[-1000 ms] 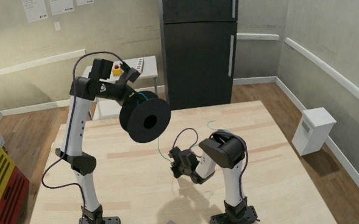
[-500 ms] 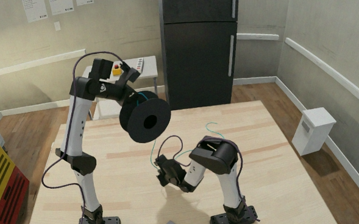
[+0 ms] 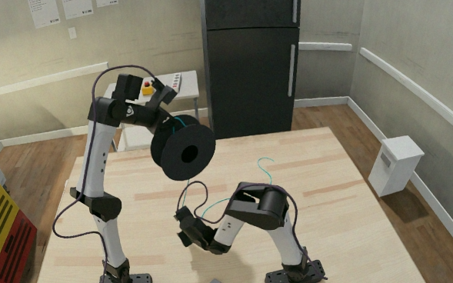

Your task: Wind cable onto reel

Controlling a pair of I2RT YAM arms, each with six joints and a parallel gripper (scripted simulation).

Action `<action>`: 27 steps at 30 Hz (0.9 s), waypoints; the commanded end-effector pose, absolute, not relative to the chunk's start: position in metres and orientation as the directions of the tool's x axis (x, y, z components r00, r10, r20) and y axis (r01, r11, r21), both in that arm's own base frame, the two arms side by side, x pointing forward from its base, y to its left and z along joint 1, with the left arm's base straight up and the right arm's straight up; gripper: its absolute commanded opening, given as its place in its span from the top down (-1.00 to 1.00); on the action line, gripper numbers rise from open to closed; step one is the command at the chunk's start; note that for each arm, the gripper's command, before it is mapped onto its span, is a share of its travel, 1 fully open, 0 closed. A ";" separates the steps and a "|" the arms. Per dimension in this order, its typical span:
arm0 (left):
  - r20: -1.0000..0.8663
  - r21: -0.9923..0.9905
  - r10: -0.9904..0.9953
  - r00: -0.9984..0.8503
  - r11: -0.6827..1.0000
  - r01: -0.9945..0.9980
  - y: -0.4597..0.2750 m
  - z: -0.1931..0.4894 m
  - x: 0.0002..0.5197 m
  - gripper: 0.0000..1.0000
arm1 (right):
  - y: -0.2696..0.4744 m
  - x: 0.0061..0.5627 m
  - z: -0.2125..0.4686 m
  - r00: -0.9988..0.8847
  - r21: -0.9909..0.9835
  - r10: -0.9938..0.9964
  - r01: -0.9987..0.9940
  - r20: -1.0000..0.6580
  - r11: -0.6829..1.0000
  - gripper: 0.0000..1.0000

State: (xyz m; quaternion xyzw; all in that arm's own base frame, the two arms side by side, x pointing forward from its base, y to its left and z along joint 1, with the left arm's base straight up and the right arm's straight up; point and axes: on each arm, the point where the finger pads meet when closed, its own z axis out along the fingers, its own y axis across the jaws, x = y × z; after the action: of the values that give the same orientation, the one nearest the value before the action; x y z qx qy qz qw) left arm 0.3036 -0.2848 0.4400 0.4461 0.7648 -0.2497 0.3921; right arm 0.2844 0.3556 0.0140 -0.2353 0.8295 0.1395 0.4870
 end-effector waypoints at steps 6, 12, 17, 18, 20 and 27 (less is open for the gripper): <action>-0.871 -0.007 0.430 -0.236 0.471 0.882 -0.289 0.465 0.305 1.00 | 0.388 0.271 0.037 -0.434 0.011 -0.222 -0.474 -0.873 0.880 1.00; -0.871 -0.007 0.430 -0.236 0.471 0.882 -0.289 0.465 0.305 1.00 | 0.422 0.252 0.063 -0.434 0.014 -0.220 -0.475 -0.874 0.880 1.00; -0.871 -0.007 0.430 -0.236 0.472 0.882 -0.289 0.465 0.305 1.00 | 0.448 0.236 0.085 -0.434 0.007 -0.227 -0.475 -0.872 0.880 1.00; -0.871 -0.007 0.430 -0.236 0.472 0.882 -0.289 0.465 0.305 1.00 | 0.452 0.234 0.087 -0.430 0.001 -0.231 -0.475 -0.873 0.880 1.00; -0.871 -0.007 0.430 -0.236 0.471 0.882 -0.289 0.465 0.305 1.00 | 0.462 0.228 0.090 -0.421 -0.011 -0.238 -0.475 -0.875 0.880 1.00; -0.871 -0.007 0.430 -0.236 0.471 0.882 -0.289 0.465 0.304 1.00 | 0.475 0.216 0.104 -0.256 -0.038 -0.183 -0.484 -0.949 0.874 1.00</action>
State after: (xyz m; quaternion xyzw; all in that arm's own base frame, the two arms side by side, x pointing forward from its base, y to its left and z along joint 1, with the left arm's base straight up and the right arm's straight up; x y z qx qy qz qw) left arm 0.3037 -0.2815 0.4369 0.4435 0.7703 -0.2468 0.3860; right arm 0.2229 0.4712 0.1078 -0.2066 0.8052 0.1424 0.5373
